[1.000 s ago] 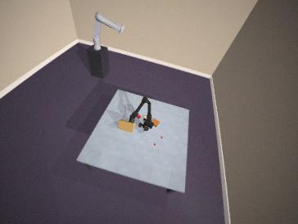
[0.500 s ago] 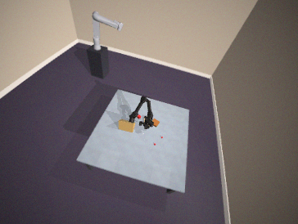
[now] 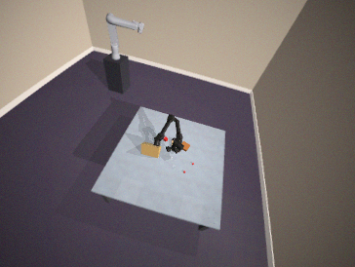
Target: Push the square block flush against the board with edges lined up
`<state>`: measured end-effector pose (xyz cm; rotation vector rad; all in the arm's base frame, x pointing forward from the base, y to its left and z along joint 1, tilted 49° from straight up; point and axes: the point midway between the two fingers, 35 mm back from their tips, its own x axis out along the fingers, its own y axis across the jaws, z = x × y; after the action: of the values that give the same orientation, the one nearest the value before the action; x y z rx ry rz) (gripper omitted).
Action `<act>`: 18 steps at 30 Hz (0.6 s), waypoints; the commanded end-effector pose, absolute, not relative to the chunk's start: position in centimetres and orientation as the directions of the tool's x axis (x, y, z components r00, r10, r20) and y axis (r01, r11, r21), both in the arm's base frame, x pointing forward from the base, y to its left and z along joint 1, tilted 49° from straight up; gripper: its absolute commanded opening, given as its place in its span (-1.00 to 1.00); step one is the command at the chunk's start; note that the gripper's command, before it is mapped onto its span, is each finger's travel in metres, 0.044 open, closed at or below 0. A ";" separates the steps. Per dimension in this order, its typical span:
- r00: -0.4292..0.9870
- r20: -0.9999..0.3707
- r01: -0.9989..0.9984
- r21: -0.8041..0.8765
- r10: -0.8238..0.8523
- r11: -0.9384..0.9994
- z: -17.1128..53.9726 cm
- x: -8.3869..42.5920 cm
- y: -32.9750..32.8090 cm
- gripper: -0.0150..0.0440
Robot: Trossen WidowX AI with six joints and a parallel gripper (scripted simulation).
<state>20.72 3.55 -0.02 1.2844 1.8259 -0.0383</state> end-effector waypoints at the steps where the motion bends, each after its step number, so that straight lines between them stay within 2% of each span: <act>1: -0.078 -0.660 0.694 0.502 0.747 0.516 0.1 20.9 3.6 -0.49; 18: -0.078 -0.660 0.182 0.727 0.747 0.662 0.6 21.4 4.1 -0.49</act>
<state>21.26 4.02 0.47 0.8371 1.6495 0.4897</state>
